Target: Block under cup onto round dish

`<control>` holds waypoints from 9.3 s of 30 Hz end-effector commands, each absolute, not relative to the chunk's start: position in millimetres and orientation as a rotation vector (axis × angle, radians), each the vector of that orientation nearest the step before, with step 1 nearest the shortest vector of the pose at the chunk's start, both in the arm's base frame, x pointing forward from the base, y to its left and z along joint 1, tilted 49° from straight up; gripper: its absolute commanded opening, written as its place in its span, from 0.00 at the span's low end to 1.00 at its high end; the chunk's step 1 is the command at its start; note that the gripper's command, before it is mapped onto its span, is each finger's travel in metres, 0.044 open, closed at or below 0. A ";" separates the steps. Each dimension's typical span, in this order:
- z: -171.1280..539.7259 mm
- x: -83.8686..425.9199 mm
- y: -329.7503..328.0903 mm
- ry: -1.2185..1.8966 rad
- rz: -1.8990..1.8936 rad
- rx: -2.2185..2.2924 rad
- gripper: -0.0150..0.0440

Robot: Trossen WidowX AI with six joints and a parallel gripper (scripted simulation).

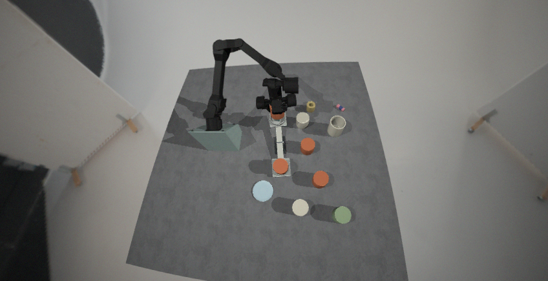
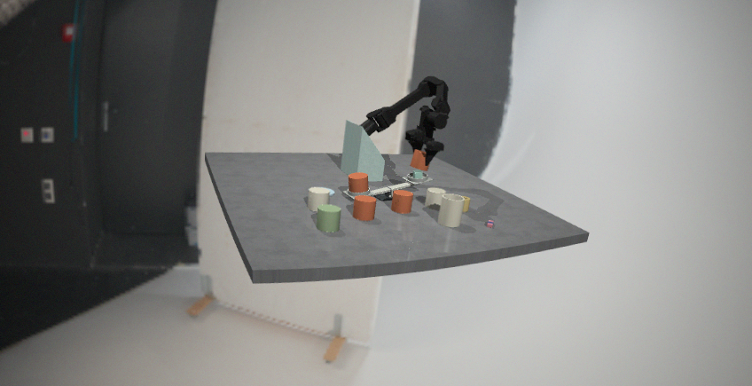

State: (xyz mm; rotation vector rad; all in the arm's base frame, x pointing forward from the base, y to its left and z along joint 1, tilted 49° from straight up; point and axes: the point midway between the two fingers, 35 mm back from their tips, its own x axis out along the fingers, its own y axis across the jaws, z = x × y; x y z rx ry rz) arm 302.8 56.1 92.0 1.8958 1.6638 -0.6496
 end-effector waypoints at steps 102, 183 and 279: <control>122.0 282.6 104.8 1.646 -0.667 1.870 0.25; 136.2 252.7 177.8 1.663 -0.618 1.914 1.00; 83.7 299.5 53.3 0.729 1.240 -0.309 0.69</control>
